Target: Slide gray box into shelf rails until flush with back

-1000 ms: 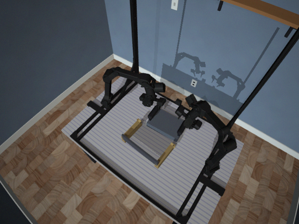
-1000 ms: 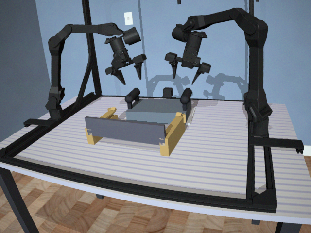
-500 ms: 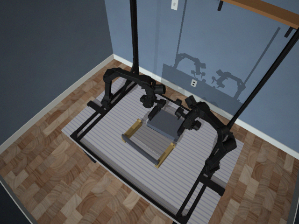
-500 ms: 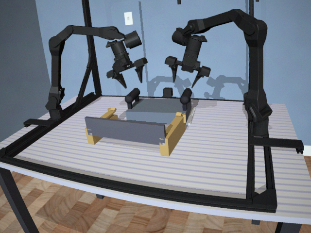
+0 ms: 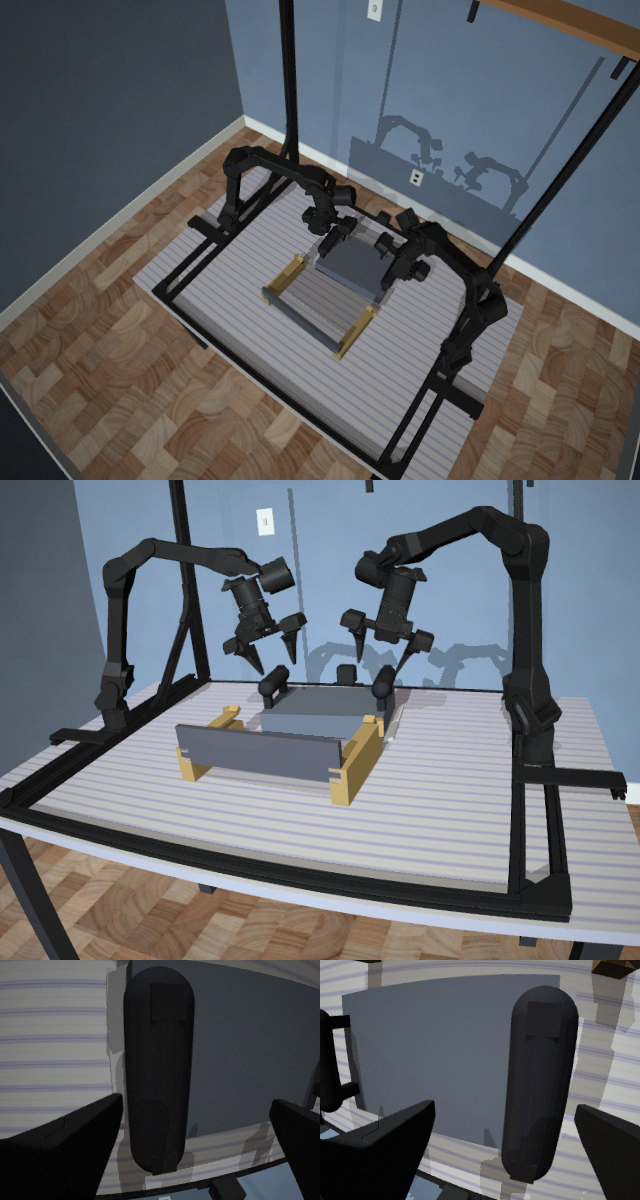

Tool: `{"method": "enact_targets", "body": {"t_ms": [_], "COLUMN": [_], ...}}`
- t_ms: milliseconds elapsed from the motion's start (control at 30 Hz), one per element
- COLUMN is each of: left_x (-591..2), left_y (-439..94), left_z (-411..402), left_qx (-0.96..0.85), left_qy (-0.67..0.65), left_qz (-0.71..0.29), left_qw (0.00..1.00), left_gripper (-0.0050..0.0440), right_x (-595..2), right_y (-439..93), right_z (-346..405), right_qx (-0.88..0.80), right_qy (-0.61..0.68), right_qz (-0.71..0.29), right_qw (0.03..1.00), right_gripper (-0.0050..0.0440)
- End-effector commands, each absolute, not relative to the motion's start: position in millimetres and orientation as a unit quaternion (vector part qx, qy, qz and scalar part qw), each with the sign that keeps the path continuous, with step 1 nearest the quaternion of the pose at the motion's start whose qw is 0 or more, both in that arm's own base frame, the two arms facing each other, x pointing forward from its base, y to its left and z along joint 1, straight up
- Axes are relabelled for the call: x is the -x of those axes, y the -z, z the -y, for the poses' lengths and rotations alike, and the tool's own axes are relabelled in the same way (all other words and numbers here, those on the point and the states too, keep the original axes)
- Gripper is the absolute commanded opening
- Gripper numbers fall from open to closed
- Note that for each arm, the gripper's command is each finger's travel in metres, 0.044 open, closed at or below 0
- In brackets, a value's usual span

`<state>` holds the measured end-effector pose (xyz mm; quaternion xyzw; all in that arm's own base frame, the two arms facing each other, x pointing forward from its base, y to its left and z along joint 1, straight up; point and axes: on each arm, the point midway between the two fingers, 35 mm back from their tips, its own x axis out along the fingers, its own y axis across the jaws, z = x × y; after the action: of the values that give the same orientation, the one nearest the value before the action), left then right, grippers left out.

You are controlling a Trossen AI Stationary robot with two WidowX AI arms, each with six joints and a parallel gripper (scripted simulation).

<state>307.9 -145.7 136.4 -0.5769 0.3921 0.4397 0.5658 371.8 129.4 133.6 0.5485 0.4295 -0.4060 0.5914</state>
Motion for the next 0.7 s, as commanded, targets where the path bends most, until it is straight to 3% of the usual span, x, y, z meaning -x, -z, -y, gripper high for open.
{"method": "enact_targets", "body": {"t_ms": [0, 667], "left_x": [-306, -306], "left_y": [-127, -97], "left_z": [145, 145], "left_qx": [0.573, 0.573], "left_qy": [-0.446, -0.446], "left_qz": [-0.393, -0.393], "left_qw": [0.564, 0.564], "left_gripper": [0.038, 0.038], "right_x": [-371, -371], "right_y": [-127, -97], "right_z": [-129, -128], "right_qx": [-0.546, -0.546], "right_qy": [0.409, 0.408], "right_qz": [-0.43, -0.43], "right_qw": [0.592, 0.592], "right_gripper": [0.038, 0.038]}}
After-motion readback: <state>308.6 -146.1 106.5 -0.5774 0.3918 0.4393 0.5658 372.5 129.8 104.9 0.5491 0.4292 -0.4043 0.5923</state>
